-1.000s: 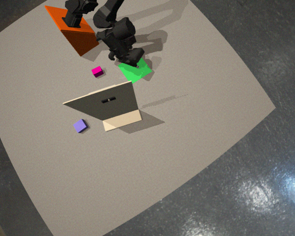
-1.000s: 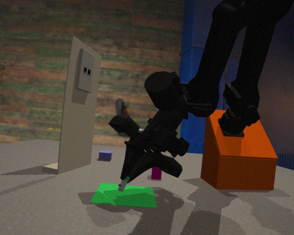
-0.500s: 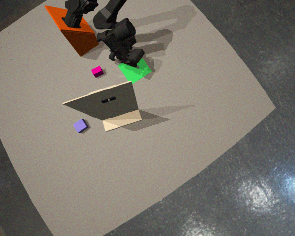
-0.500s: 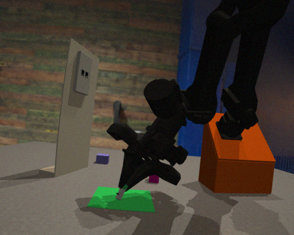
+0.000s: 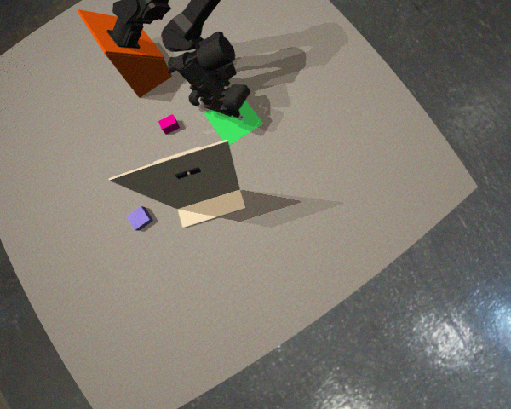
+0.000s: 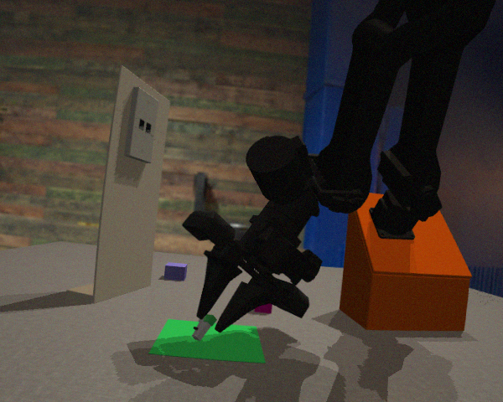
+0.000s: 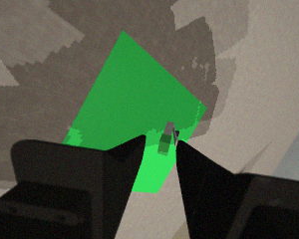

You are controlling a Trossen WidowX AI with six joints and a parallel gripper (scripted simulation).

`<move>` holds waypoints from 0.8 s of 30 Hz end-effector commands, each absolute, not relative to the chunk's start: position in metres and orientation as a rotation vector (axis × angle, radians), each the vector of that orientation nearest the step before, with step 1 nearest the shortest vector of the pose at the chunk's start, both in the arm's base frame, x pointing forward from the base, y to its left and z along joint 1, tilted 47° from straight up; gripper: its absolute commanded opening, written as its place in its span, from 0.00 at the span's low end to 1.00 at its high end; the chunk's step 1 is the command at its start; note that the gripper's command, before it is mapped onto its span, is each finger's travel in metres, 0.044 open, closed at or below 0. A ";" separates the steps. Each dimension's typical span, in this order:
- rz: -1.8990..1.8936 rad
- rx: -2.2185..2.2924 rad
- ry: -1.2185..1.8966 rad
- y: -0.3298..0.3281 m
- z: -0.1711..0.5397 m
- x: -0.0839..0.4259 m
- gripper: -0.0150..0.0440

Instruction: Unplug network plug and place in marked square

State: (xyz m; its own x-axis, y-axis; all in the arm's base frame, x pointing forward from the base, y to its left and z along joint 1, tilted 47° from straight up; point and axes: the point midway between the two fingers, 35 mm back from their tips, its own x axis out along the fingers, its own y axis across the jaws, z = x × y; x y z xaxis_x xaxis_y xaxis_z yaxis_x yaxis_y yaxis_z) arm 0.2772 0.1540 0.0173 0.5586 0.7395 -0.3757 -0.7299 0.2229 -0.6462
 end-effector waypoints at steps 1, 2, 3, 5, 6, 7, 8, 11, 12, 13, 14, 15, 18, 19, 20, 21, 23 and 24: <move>1.016 -0.885 -0.014 0.154 0.018 0.277 0.52; 1.016 -0.885 -0.014 0.154 0.018 0.277 0.52; 1.016 -0.885 -0.014 0.154 0.018 0.277 0.52; 1.016 -0.885 -0.014 0.153 0.018 0.276 0.52; 1.016 -0.885 -0.013 0.152 0.018 0.276 0.52; 1.016 -0.885 -0.013 0.151 0.019 0.276 0.52; 1.016 -0.885 -0.013 0.150 0.019 0.275 0.52; 1.015 -0.885 -0.012 0.148 0.020 0.274 0.52; 1.015 -0.885 -0.012 0.147 0.021 0.273 0.52; 1.015 -0.885 -0.011 0.146 0.021 0.273 0.52; 1.015 -0.885 -0.011 0.146 0.021 0.272 0.52; 1.015 -0.885 -0.011 0.145 0.022 0.272 0.52; 1.015 -0.885 -0.010 0.142 0.023 0.271 0.52; 1.015 -0.885 -0.010 0.142 0.023 0.270 0.52; 1.014 -0.885 -0.010 0.141 0.023 0.270 0.52; 1.014 -0.885 -0.010 0.140 0.024 0.269 0.52; 1.014 -0.885 -0.009 0.139 0.024 0.268 0.52; 1.014 -0.885 -0.009 0.138 0.025 0.268 0.52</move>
State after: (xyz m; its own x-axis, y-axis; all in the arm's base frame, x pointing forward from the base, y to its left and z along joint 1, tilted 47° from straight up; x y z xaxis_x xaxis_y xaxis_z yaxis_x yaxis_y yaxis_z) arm 0.2710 0.1401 0.0238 0.5614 0.7363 -0.3778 -0.7304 0.2262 -0.6444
